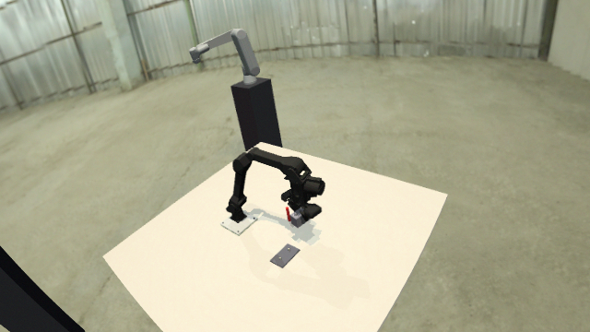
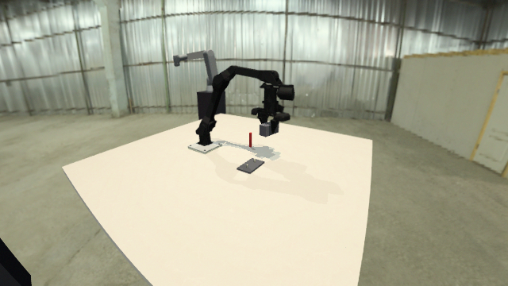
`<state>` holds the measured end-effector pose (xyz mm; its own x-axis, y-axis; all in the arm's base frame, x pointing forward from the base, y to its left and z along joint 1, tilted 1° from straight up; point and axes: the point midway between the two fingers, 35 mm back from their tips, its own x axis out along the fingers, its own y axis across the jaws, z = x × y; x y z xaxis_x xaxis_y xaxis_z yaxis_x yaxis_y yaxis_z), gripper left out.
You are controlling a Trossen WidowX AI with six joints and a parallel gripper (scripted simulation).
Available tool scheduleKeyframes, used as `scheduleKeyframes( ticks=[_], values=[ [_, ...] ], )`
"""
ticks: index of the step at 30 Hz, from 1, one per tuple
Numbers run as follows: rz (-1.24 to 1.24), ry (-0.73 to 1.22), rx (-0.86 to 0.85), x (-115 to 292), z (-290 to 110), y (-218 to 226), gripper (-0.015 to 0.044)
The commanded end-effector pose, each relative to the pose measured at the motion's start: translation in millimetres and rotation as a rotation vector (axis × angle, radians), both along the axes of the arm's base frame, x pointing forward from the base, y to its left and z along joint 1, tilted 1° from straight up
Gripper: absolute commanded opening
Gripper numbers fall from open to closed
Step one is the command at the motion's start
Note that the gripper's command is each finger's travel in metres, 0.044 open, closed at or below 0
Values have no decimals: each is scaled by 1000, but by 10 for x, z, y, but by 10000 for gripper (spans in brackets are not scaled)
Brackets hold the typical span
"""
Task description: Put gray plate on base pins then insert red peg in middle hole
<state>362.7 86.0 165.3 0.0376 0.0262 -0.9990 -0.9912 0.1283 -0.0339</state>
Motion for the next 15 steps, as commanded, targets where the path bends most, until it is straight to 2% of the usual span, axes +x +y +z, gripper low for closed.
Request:
scheduleKeyframes(
  ticks=[1, 15],
  values=[
    [20, -7, -3, 20, -46, -118, 0],
    [78, -8, -9, 52, -271, -522, 0]
  ],
)
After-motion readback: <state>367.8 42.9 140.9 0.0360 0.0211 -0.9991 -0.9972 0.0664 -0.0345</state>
